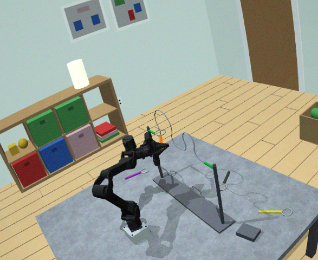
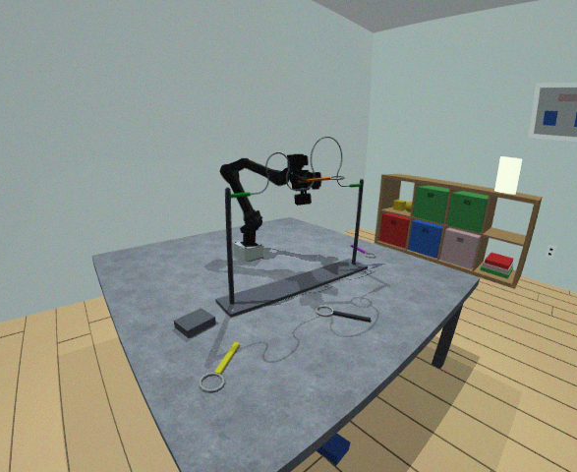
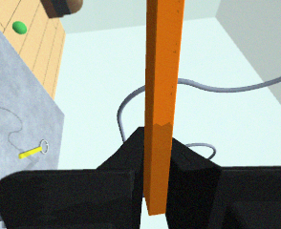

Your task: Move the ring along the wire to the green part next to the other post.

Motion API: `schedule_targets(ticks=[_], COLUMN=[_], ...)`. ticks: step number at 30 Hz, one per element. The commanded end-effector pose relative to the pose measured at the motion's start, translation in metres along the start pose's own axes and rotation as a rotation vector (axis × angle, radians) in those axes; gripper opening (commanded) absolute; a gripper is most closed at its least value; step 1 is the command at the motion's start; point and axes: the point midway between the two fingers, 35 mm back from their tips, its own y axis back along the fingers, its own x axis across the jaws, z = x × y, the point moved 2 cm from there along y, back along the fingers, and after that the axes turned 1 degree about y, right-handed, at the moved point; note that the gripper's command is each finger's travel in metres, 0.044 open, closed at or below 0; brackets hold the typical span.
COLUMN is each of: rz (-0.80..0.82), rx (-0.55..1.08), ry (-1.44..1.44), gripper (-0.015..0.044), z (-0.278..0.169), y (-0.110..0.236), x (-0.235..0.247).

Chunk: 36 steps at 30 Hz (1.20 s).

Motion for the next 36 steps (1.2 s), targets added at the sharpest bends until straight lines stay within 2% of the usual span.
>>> schedule_targets(ticks=[1,10,36], rz=[0.038,0.137,0.43], rx=[0.014,-0.041,0.028], ry=[-0.076,-0.294,-0.867], gripper=[-0.015,-0.015,-0.015], z=[0.0,0.006,0.058], y=[0.002,-0.001,0.036], x=[0.011,0.046,0.116])
